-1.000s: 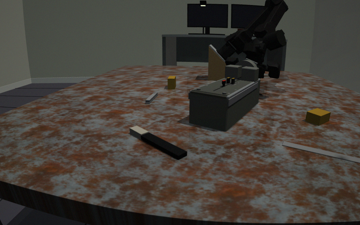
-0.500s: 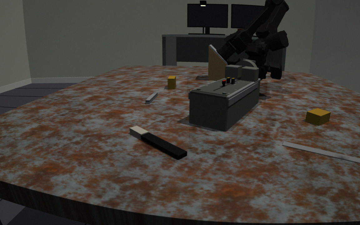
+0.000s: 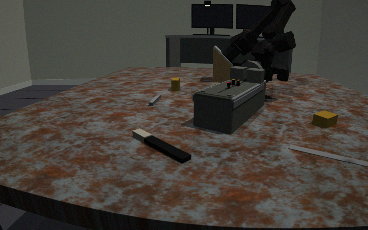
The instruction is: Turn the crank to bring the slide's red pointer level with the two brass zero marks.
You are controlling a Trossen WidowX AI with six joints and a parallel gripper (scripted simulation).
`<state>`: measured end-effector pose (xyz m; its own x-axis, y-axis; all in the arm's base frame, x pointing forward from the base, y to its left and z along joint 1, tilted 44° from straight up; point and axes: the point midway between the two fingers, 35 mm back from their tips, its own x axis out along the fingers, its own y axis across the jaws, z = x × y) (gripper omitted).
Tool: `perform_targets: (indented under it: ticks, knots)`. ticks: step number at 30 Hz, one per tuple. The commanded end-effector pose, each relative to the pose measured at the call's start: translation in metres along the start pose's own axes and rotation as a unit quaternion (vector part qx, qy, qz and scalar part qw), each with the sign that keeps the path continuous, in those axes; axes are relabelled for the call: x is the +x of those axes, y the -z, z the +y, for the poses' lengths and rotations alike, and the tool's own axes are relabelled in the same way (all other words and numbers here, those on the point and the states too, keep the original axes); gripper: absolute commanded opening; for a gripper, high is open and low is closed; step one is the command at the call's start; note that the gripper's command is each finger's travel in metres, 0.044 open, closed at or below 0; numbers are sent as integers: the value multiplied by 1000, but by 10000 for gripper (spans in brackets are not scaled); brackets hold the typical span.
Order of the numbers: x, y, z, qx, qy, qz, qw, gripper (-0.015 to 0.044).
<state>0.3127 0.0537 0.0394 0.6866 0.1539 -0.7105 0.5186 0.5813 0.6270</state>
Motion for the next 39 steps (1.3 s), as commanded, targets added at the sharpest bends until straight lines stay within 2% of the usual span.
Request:
perform_targets:
  ticks: [1,39]
  knots:
    - [0,0,9,-2,-13,3,1000,0]
    - [-1,-1,12,-2,-13,3,1000,0]
